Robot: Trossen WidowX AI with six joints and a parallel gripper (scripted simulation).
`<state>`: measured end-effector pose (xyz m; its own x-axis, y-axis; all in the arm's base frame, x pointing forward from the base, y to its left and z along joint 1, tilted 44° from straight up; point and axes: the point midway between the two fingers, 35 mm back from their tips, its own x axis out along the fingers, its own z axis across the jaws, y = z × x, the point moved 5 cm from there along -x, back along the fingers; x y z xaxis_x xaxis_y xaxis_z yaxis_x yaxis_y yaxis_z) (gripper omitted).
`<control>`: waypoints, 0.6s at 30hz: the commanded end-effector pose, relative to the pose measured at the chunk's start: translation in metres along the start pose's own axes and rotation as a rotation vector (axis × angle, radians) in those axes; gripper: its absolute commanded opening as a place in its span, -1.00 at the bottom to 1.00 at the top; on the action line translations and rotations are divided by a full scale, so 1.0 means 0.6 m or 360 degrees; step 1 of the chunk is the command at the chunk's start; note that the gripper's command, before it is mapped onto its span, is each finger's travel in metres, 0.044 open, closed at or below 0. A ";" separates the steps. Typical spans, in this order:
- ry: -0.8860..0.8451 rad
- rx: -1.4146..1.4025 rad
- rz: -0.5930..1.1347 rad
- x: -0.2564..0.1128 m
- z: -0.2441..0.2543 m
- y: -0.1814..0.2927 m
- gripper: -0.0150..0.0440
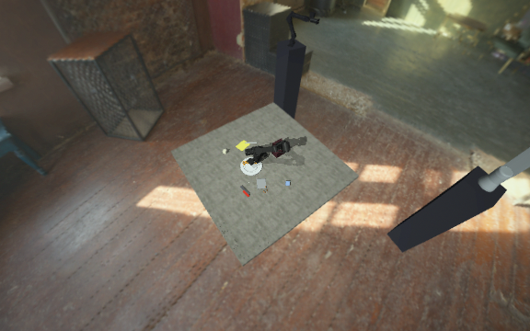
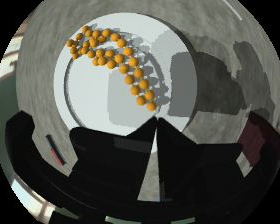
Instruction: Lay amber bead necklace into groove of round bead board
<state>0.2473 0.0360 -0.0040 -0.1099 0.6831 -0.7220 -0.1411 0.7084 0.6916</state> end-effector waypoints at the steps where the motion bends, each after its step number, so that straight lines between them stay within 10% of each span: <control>1: -0.0013 -0.0001 0.0004 -0.001 -0.005 0.009 -0.49; 14: -0.0013 -0.0001 0.0005 0.021 -0.005 0.009 -0.49; 18: -0.0015 -0.0014 -0.0005 0.014 -0.003 0.009 -0.14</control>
<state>0.2434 0.0458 -0.0069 -0.1006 0.6828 -0.7236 -0.1487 0.7088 0.6895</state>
